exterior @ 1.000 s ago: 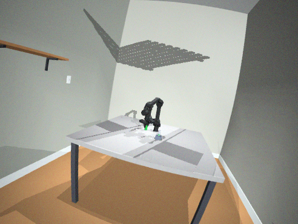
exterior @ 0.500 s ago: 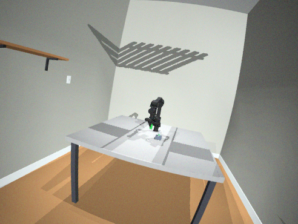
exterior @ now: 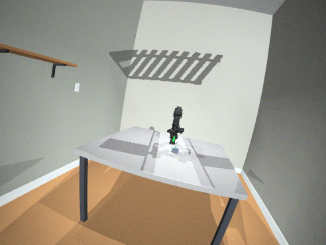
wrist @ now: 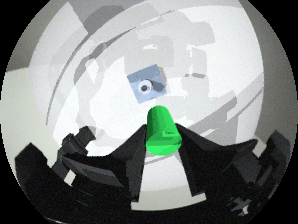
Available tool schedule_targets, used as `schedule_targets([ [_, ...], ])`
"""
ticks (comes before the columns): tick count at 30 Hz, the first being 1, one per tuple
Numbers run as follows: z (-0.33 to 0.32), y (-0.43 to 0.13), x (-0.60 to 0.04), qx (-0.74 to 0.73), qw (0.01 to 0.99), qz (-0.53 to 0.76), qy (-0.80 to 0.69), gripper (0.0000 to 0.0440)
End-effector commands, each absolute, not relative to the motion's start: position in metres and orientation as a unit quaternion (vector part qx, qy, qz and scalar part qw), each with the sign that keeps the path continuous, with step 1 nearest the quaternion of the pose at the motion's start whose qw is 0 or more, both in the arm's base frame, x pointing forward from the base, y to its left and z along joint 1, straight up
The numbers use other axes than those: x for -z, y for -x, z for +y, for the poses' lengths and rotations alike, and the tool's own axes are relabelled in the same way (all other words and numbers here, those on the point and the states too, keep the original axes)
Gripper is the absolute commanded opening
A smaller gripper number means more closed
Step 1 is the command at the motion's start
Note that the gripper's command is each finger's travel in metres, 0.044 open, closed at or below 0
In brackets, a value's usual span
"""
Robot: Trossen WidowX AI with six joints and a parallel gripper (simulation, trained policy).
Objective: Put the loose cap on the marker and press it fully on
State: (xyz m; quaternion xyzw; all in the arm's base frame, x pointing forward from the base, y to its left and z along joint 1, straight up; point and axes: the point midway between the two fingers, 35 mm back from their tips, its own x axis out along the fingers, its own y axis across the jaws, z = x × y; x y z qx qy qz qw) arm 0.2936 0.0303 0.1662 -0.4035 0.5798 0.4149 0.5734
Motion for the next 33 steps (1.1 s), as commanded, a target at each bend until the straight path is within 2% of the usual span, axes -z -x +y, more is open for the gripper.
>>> schedule_targets([
  [1, 0.044, -0.295, -0.170, -0.421, 0.571, 0.577, 0.405, 0.0000],
  [13, 0.071, -0.291, -0.171, -0.437, 0.554, 0.576, 0.413, 0.0000],
  [33, 0.071, -0.287, -0.135, -0.463, 0.522, 0.589, 0.407, 0.0000],
])
